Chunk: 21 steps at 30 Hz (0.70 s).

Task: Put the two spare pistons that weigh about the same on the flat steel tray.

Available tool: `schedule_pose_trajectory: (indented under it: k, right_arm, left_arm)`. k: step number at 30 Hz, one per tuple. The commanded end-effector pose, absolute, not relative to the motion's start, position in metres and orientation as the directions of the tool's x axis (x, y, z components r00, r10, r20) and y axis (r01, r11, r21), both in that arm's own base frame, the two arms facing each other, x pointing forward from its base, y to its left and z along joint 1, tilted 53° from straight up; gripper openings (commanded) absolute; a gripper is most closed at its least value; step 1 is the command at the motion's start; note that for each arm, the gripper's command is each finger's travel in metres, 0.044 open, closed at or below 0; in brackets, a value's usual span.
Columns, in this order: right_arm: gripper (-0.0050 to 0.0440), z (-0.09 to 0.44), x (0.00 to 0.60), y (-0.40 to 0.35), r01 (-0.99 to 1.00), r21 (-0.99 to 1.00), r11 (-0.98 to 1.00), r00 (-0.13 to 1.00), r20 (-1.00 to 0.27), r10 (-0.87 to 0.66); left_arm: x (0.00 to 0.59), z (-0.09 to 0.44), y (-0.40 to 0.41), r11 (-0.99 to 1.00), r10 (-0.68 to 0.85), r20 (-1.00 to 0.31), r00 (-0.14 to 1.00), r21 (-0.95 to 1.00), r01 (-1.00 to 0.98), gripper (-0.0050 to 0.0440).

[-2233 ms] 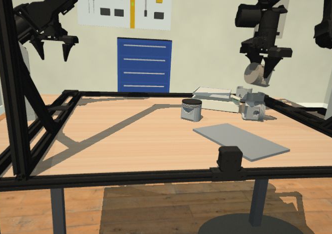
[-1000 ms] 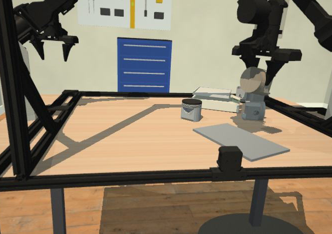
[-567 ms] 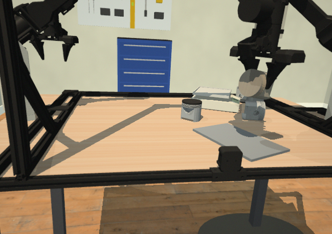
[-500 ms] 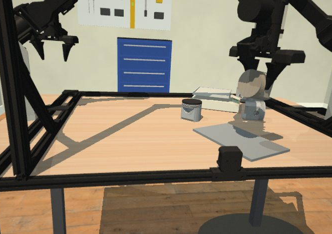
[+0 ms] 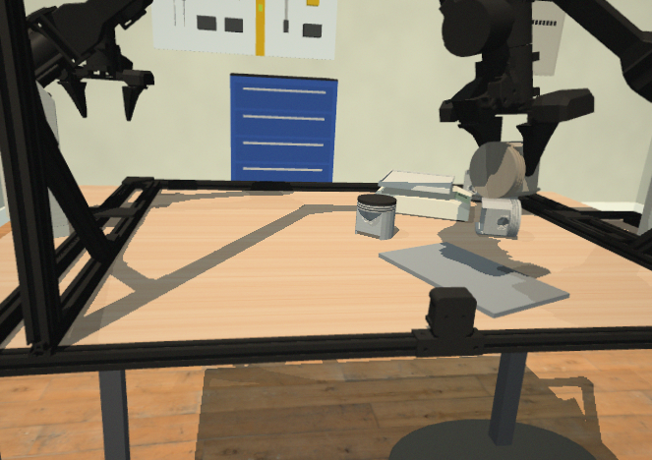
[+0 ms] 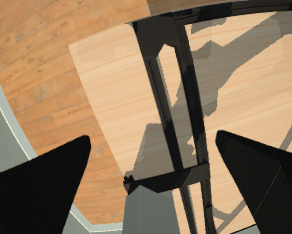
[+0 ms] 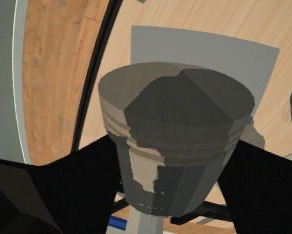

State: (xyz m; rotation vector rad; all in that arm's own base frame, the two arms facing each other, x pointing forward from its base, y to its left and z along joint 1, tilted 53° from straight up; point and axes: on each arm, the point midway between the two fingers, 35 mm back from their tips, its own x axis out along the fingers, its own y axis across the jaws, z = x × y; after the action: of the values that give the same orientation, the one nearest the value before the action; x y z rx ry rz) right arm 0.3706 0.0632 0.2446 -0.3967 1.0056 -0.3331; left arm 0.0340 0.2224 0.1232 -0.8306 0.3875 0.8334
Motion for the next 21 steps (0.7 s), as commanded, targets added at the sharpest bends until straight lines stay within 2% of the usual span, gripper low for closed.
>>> schedule_pose_trajectory:
  k: [1, 21]
  right_arm:
    - [0.0158, 0.242, 0.372, 0.066, 0.07, -0.445, 0.893, 0.47, -0.775, -0.423]
    - [0.0158, 0.222, 0.389, 0.052, 0.07, -0.445, 0.893, 0.47, -0.775, -0.423]
  left_arm:
    - [0.034, 0.123, 0.222, 0.393, 0.494, -0.599, 0.63, -0.493, -0.776, 0.044]
    - [0.034, 0.123, 0.222, 0.393, 0.494, -0.599, 0.63, -0.493, -0.776, 0.044]
